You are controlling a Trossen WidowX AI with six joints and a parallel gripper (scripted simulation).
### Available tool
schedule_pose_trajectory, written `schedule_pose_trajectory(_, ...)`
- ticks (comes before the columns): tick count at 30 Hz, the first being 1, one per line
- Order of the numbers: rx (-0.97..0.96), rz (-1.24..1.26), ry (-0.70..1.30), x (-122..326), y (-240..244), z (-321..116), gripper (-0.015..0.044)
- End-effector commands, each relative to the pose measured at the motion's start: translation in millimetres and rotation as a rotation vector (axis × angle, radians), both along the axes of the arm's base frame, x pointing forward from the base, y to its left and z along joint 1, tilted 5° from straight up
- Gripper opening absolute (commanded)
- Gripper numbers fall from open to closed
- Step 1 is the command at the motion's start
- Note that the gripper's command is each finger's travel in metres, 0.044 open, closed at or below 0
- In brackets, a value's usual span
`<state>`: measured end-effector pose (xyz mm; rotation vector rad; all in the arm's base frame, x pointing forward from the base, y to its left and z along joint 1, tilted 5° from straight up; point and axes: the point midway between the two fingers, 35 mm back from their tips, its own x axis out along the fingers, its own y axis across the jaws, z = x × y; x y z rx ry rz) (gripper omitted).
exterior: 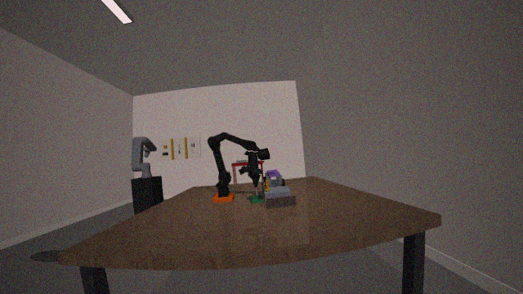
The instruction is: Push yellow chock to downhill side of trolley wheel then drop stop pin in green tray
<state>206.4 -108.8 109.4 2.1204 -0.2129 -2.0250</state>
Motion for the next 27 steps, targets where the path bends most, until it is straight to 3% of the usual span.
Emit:
schedule_pose_trajectory(1, -0.022, -0.001, 0.003, -0.3, -7.7, -11.2, 0.0000)
schedule_pose_trajectory(12, -0.024, -0.001, 0.003, -0.2, -22.4, -31.0, 0.0000)
schedule_pose_trajectory(19, -0.024, -0.001, 0.003, -0.1, -19.1, -31.3, 0.0184)
schedule_pose_trajectory(27, -0.023, -0.001, 0.003, 0.4, -13.0, -33.6, 0.0190)
